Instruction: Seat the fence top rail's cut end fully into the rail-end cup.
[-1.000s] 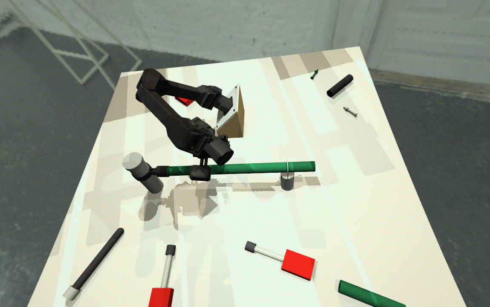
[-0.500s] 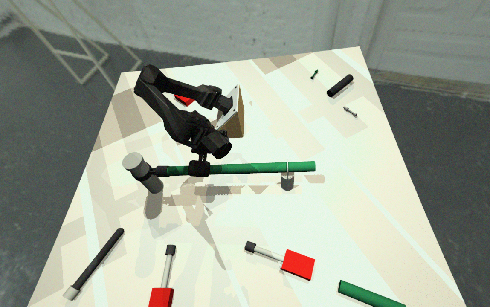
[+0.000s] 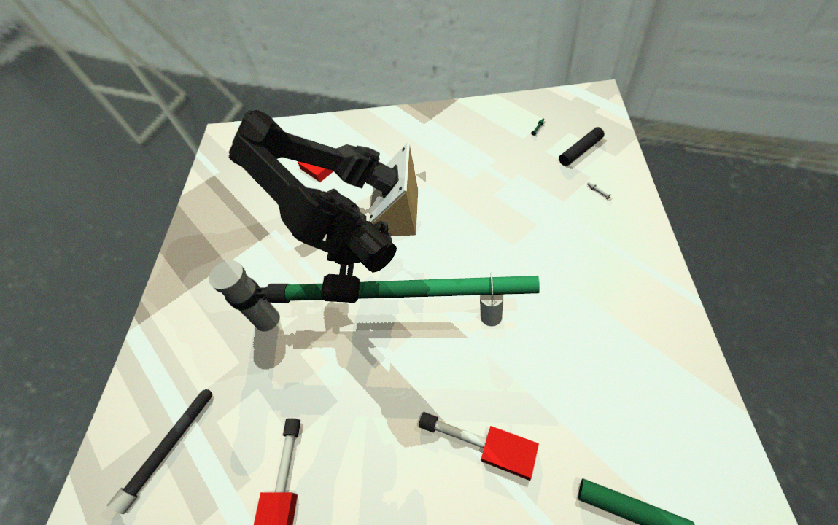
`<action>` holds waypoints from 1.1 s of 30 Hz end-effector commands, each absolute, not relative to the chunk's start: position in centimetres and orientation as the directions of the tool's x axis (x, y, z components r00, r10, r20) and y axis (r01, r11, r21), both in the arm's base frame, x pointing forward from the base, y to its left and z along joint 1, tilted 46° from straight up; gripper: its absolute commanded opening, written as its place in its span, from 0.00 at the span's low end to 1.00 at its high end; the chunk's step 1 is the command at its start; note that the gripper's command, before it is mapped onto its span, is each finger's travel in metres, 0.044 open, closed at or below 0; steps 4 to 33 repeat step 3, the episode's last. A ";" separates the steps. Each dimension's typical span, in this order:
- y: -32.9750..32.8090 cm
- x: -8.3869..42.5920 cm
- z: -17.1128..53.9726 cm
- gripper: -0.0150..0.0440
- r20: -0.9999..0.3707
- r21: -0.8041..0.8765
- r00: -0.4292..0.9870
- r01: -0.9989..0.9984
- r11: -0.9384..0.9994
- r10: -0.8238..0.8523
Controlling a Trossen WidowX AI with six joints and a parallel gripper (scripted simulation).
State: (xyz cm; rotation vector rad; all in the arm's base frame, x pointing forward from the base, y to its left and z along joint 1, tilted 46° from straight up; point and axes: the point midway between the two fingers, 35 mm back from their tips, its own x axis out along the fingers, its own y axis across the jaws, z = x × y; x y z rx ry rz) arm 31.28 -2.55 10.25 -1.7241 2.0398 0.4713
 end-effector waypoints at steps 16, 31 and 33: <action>-2.5 31.2 10.4 1.00 -0.528 -0.013 -0.137 -0.986 0.169 -0.838; -2.5 31.2 10.4 1.00 -0.528 -0.013 -0.137 -0.986 0.169 -0.838; -2.5 31.2 10.4 1.00 -0.528 -0.013 -0.137 -0.986 0.169 -0.838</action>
